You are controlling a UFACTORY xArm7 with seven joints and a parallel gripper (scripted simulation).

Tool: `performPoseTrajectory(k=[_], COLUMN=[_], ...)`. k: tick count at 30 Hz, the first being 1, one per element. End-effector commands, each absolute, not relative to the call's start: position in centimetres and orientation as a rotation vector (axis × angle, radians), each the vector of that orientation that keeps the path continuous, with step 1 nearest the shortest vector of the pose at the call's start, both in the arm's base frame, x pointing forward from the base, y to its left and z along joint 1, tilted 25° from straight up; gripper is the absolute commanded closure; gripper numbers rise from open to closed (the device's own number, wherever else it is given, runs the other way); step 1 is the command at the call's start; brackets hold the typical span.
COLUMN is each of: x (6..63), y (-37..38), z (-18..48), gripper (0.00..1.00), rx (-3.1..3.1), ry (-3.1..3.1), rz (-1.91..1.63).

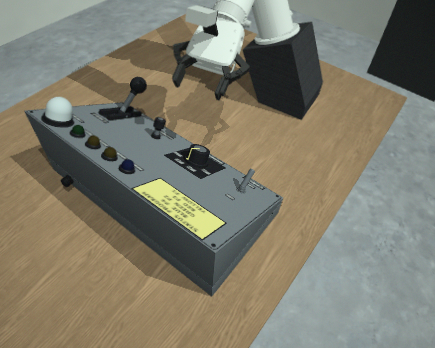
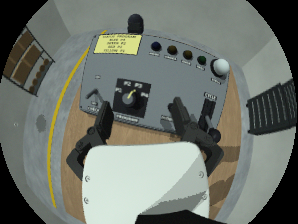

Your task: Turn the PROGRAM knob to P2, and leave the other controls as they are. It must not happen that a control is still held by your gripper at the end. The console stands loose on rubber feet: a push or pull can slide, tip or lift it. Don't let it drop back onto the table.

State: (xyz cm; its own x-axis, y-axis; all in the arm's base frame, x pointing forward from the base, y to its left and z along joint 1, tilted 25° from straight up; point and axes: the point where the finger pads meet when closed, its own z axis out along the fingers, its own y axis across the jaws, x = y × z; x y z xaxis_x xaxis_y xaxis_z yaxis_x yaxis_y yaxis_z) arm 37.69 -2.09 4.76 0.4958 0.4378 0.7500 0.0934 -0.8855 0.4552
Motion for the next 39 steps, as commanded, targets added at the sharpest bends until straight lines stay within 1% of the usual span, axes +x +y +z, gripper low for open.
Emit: performPoseTrajectory(k=[1,16,17,33,35,39], x=[37.6,37.6,37.1,37.1,35.7,35.7], y=[-3.8,-3.8,-5.5,-5.5,-8.6,-8.6], z=[5.8,5.8,6.7,6.7,8.2,8.2], gripper=[0.00,0.00,0.00,0.00,0.00,0.00], rx=[2.394,2.394,2.397,2.397,2.391,2.391], ry=[0.452,0.452,0.464,0.464,0.496,0.496], rz=[1.332,1.332,1.317,1.317,1.294,1.294])
